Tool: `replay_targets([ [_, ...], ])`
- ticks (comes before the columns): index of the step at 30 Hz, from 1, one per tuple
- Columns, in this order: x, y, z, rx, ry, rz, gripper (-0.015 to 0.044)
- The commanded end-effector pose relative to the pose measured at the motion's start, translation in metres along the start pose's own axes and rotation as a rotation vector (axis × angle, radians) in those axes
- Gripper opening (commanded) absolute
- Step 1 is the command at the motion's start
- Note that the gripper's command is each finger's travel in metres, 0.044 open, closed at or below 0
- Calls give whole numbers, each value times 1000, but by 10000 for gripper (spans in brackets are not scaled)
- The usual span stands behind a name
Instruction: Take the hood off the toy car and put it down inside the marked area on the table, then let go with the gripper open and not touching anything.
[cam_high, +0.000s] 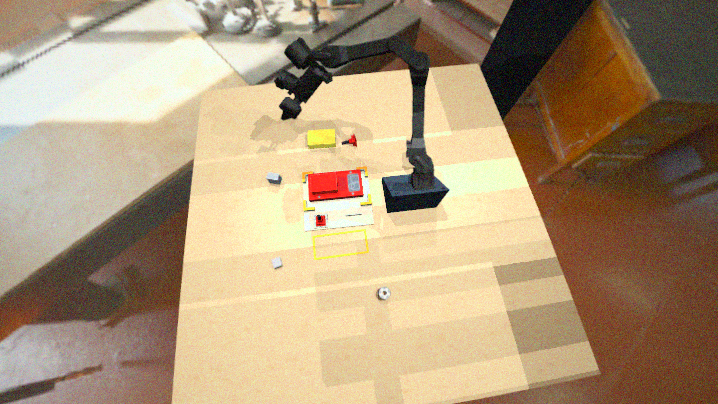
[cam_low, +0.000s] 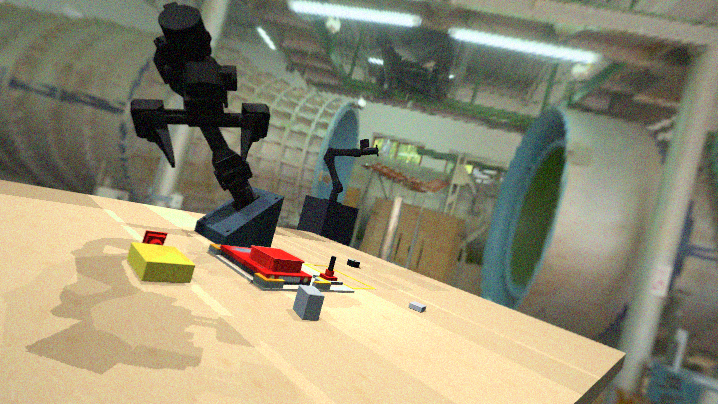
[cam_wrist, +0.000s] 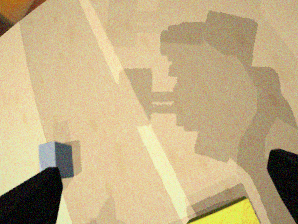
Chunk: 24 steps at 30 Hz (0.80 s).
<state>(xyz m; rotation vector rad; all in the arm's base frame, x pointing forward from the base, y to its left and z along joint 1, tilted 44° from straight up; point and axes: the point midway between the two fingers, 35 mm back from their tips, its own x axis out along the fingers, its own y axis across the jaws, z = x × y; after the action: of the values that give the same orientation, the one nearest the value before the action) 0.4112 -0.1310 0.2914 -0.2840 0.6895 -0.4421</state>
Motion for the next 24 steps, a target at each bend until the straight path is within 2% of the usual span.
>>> replay_targets([
  [1, 23, 48, -44, -38, 191, 21, 440],
  [8, 30, 115, -127, -182, 485, -31, 440],
  [13, 19, 148, -184, -393, 663, -159, 440],
  [24, 17, 149, -192, -429, 681, -182, 440],
])
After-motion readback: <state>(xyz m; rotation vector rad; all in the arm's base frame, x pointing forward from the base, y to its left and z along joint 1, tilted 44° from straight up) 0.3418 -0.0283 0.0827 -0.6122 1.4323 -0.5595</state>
